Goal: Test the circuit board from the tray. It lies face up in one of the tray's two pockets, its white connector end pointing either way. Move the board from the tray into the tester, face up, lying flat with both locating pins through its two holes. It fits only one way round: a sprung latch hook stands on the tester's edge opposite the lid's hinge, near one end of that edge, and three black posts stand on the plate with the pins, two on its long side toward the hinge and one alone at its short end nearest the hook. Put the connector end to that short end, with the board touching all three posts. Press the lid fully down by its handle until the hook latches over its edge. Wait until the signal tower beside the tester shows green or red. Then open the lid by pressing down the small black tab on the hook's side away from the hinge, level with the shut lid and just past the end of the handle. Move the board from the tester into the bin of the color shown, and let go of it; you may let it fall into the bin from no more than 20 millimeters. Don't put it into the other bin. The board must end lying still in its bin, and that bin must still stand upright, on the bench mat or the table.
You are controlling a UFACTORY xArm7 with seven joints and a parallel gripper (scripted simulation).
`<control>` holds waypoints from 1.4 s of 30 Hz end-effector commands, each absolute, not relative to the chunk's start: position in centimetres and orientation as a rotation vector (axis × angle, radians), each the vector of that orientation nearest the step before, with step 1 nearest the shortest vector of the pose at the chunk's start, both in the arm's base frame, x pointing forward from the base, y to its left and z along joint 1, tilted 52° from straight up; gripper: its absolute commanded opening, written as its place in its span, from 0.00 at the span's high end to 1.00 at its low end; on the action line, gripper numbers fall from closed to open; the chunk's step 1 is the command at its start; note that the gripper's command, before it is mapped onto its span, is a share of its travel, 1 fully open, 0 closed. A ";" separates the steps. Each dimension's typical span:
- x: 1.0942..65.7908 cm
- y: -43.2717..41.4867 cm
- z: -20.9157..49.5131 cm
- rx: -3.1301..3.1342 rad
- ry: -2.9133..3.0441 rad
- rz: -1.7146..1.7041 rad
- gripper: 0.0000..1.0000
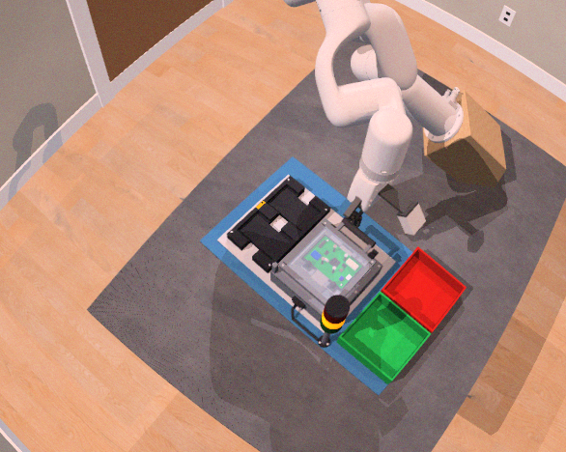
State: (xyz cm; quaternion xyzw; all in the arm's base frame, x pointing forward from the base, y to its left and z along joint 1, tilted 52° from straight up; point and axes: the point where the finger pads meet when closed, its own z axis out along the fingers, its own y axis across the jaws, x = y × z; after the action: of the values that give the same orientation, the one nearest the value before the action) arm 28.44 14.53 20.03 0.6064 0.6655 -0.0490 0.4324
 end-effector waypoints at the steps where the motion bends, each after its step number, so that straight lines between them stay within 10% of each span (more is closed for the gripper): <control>1: 28.5 14.7 20.1 1.510 1.660 -0.118 0.00; 33: 28.5 14.7 20.1 1.510 1.660 -0.118 0.00; 34: 28.5 14.7 20.1 1.510 1.660 -0.118 1.00; 42: 28.5 14.7 20.1 1.510 1.660 -0.118 1.00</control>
State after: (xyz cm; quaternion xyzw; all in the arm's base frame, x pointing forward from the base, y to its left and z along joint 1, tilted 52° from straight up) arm 28.44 14.53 20.03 0.6064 0.6655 -0.0490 0.4324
